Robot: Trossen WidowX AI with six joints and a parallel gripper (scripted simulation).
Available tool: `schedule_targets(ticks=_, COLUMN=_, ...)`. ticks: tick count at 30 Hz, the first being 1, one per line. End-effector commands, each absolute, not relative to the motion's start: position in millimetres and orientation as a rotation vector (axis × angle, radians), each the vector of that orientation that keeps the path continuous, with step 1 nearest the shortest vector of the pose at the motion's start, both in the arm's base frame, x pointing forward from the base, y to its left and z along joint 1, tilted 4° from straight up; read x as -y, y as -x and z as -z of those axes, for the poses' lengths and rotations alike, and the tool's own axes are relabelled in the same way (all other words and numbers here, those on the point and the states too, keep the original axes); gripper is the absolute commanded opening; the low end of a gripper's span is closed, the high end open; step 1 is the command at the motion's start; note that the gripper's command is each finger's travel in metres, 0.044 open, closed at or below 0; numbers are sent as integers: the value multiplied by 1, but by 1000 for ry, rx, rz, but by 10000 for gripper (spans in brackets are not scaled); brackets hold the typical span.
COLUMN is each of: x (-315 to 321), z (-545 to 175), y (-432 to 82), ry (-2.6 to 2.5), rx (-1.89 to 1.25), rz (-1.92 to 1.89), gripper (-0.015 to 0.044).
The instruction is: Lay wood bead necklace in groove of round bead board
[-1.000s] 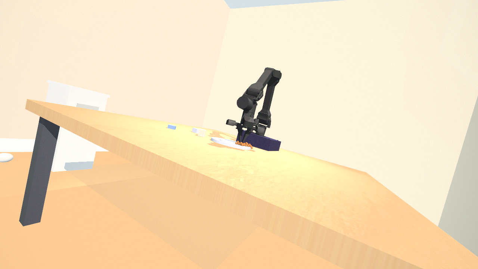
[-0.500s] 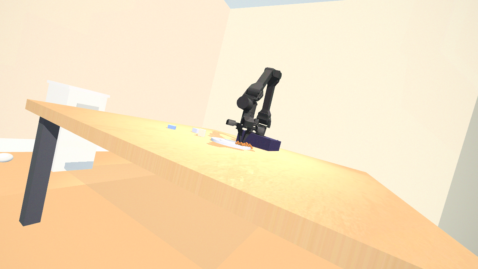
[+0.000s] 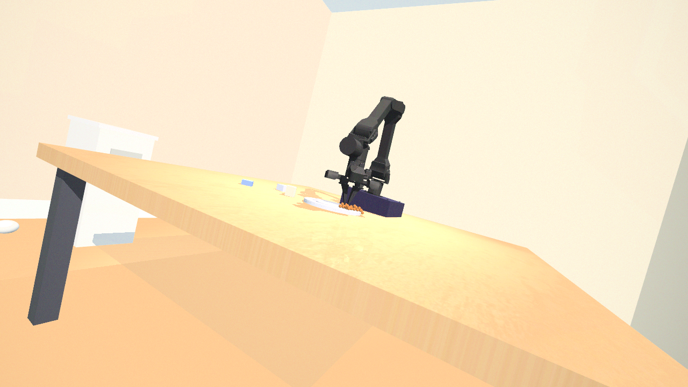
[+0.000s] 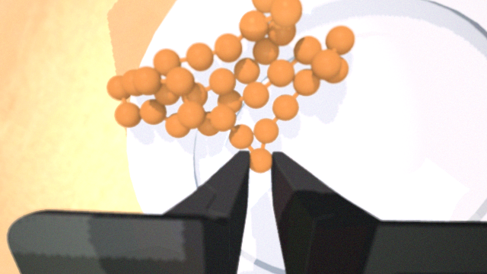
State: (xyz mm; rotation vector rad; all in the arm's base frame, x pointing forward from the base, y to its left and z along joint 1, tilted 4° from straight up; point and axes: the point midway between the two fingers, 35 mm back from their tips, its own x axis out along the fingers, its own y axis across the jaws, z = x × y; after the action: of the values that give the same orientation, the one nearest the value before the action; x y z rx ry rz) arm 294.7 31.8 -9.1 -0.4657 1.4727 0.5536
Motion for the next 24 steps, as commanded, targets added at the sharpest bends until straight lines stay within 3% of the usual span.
schedule_targets(ticks=1, x=-23, z=8, y=-304, ry=467, rx=-1466, rz=-553, gripper=0)
schedule_targets(ticks=24, x=43, z=10, y=-337, ry=473, rx=-1465, rz=-547, gripper=0)
